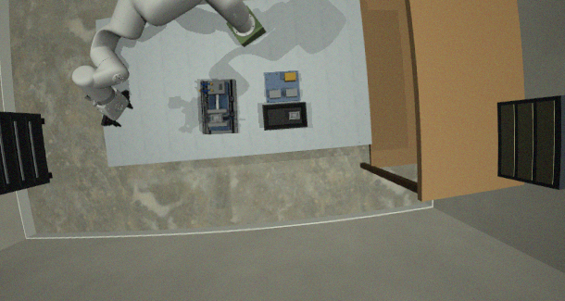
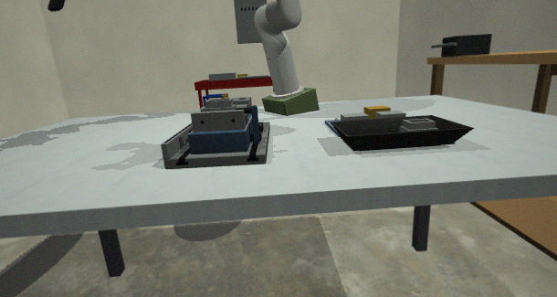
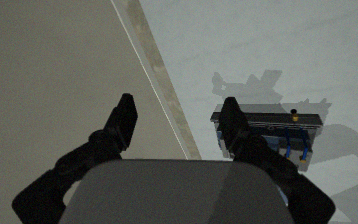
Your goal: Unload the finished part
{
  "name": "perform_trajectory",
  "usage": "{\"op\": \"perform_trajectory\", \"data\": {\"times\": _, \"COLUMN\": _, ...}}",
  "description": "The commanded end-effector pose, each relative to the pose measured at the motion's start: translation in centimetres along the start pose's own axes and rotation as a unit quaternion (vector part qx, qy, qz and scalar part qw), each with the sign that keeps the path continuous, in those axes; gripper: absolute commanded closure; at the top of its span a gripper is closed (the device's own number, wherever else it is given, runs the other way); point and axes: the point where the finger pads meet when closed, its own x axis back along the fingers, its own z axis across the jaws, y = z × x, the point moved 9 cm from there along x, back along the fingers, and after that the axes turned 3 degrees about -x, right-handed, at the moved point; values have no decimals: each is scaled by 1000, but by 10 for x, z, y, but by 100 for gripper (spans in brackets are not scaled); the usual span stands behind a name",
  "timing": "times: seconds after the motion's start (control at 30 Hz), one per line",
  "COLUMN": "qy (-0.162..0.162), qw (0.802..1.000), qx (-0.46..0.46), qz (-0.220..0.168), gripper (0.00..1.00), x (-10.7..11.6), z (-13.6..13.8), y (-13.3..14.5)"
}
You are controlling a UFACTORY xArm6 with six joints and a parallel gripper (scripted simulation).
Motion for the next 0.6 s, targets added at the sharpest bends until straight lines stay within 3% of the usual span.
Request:
{"op": "perform_trajectory", "data": {"times": 0.0, "qy": -3, "qw": 1000, "qx": 0, "qz": 1, "gripper": 0, "x": 2, "z": -1, "y": 0}}
{"op": "perform_trajectory", "data": {"times": 0.07, "qy": -2, "qw": 1000, "qx": 1, "qz": 0, "gripper": 0, "x": 2, "z": -1, "y": 1}}
{"op": "perform_trajectory", "data": {"times": 0.17, "qy": 23, "qw": 999, "qx": 16, "qz": -17, "gripper": 0, "x": -13, "z": 5, "y": 38}}
{"op": "perform_trajectory", "data": {"times": 0.57, "qy": 66, "qw": 996, "qx": 44, "qz": -40, "gripper": 0, "x": -33, "z": 19, "y": 98}}
